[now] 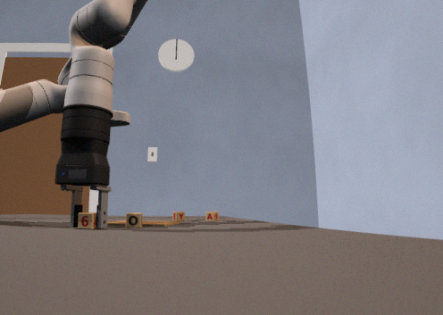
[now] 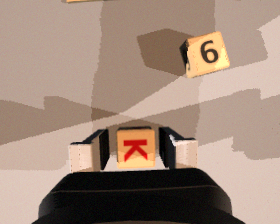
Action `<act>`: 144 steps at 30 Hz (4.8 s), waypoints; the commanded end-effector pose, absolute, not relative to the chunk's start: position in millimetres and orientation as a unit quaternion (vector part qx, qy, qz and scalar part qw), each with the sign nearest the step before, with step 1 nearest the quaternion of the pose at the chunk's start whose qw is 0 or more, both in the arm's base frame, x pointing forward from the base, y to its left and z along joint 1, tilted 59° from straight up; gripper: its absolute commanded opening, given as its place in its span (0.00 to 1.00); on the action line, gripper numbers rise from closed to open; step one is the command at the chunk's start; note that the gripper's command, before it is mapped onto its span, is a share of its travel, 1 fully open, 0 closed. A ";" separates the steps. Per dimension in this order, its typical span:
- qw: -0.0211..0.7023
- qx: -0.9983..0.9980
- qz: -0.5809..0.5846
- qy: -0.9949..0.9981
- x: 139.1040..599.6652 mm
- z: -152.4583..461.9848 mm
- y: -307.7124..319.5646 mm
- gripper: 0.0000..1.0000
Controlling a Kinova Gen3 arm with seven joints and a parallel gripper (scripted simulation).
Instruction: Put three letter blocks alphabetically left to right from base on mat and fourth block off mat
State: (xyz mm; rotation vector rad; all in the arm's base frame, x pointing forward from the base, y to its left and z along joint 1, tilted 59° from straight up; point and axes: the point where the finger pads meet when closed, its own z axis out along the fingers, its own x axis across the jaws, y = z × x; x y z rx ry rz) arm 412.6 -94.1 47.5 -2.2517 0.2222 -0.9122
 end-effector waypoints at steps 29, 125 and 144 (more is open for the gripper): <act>0.342 -0.867 -0.353 0.085 414.4 47.1 -95.3 0.49; 0.295 -0.870 -0.394 -0.028 331.5 250.2 13.1 0.49; 0.293 -0.872 -0.392 -0.025 341.4 238.9 19.3 0.49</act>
